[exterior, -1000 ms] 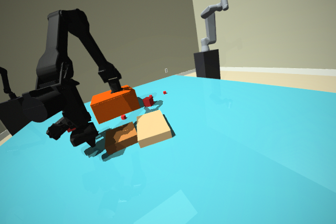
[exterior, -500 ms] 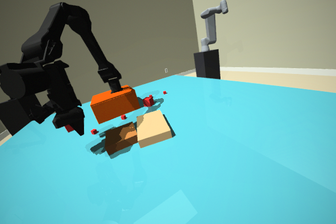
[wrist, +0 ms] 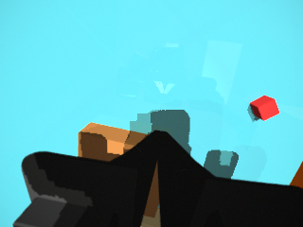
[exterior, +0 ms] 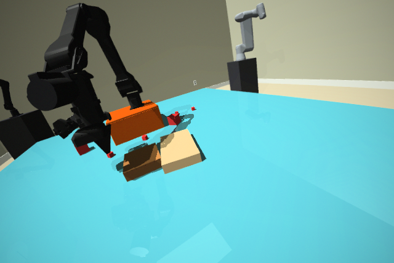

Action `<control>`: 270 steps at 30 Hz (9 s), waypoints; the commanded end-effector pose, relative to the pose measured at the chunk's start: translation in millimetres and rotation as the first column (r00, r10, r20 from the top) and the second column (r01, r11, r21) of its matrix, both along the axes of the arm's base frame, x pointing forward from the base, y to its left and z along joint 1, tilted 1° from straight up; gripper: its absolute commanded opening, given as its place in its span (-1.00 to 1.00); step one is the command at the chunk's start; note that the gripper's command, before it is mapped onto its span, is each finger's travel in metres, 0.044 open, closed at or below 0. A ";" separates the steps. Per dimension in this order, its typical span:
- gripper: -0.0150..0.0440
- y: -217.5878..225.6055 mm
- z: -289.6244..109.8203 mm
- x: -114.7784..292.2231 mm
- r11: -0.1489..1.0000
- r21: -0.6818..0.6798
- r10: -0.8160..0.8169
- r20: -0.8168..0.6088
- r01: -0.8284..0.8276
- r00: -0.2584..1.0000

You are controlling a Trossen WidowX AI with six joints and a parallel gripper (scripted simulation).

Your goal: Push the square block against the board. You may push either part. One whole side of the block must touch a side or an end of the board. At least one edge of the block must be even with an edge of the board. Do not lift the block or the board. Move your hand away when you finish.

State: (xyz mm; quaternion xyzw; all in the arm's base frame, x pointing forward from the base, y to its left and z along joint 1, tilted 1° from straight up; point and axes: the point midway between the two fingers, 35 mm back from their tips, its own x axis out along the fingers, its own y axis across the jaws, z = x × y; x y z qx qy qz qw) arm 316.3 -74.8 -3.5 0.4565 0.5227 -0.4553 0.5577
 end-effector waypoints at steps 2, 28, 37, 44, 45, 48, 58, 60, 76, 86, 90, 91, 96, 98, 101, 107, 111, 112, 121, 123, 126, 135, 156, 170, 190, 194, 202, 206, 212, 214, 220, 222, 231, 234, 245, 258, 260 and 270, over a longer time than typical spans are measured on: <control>-0.49 1.3 -48.2 -4.0 0.998 0.009 -0.063 -0.016 0.063 0.998; -0.49 22.2 -51.7 -4.3 0.998 0.011 -0.067 -0.016 0.067 0.998; -0.49 31.9 -52.0 -4.5 0.998 0.011 -0.067 -0.016 0.067 0.998; -0.49 39.5 -52.1 -4.4 0.998 0.012 -0.067 -0.016 0.067 0.998; -0.49 40.5 -52.1 -4.4 0.998 0.012 -0.067 -0.016 0.067 0.998; -0.49 43.8 -52.2 -4.3 0.998 0.012 -0.067 -0.016 0.067 0.998; -0.49 54.5 -52.4 -3.7 0.998 0.013 -0.067 -0.016 0.067 0.998; -0.49 56.6 -52.4 -3.6 0.998 0.013 -0.067 -0.016 0.067 0.998; -0.49 61.8 -52.5 -1.8 0.998 0.014 -0.067 -0.016 0.067 0.998; -0.49 45.8 -52.0 0.9 0.998 0.013 -0.067 -0.016 0.067 0.998; -0.49 39.4 -51.9 1.7 0.998 0.012 -0.067 -0.016 0.067 0.998; -0.49 37.8 -51.8 1.9 0.998 0.012 -0.067 -0.015 0.067 0.998; -0.49 29.7 -51.6 2.7 0.998 0.011 -0.067 -0.015 0.067 0.998; -0.49 26.5 -51.5 2.9 0.998 0.011 -0.067 -0.015 0.067 0.998; -0.49 21.6 -51.4 3.2 0.998 0.011 -0.067 -0.015 0.067 0.998; -0.49 17.6 -49.2 1.7 0.998 0.007 -0.070 -0.019 0.070 0.997; -0.49 18.6 0.6 0.8 0.998 0.010 -0.067 -0.015 0.067 0.998; -0.49 18.7 3.8 0.4 0.998 0.010 -0.067 -0.015 0.067 0.998; -0.49 28.0 3.3 1.8 0.998 0.002 0.055 0.000 -0.055 0.998; -0.49 33.9 3.2 0.2 0.992 0.001 0.123 -0.003 -0.123 0.992; -0.49 42.6 3.1 -2.4 0.975 -0.001 0.224 -0.007 -0.224 0.975; -0.49 67.8 2.6 -11.6 0.861 -0.003 0.508 -0.020 -0.509 0.861; -0.49 119.8 0.7 -40.8 0.313 0.006 0.949 -0.045 -0.950 0.313; -0.49 126.5 -55.1 -46.1 0.199 0.010 0.979 -0.048 -0.980 0.198; -0.49 126.5 -54.1 -29.7 0.199 0.008 0.979 -0.048 -0.980 0.198; -0.49 126.4 -54.0 -25.4 0.199 0.008 0.979 -0.048 -0.980 0.198; -0.49 126.1 -53.6 -17.0 0.199 0.007 0.979 -0.048 -0.980 0.198; -0.49 126.0 -53.5 -12.8 0.199 0.007 0.979 -0.048 -0.980 0.198; -0.49 125.7 -53.3 -6.6 0.199 0.007 0.979 -0.048 -0.980 0.198; -0.49 125.6 -53.3 -4.5 0.199 0.007 0.979 -0.048 -0.980 0.198; -0.49 125.2 -53.1 1.7 0.199 0.006 0.979 -0.048 -0.980 0.198; -0.49 125.2 -53.2 0.9 0.199 0.006 0.979 -0.048 -0.980 0.198; -0.49 125.9 -53.4 -11.7 0.199 0.007 0.979 -0.048 -0.980 0.198; -0.49 126.0 -53.5 -16.6 0.199 0.007 0.979 -0.048 -0.980 0.198; -0.49 126.3 -54.2 -34.8 0.199 0.009 0.979 -0.048 -0.980 0.198; -0.49 126.8 -45.5 -45.1 0.196 0.007 0.980 -0.048 -0.981 0.196; -0.49 127.3 -20.0 -44.8 0.198 0.008 0.979 -0.048 -0.980 0.197; -0.49 129.4 2.8 -16.7 0.196 -0.007 0.980 -0.042 -0.981 0.196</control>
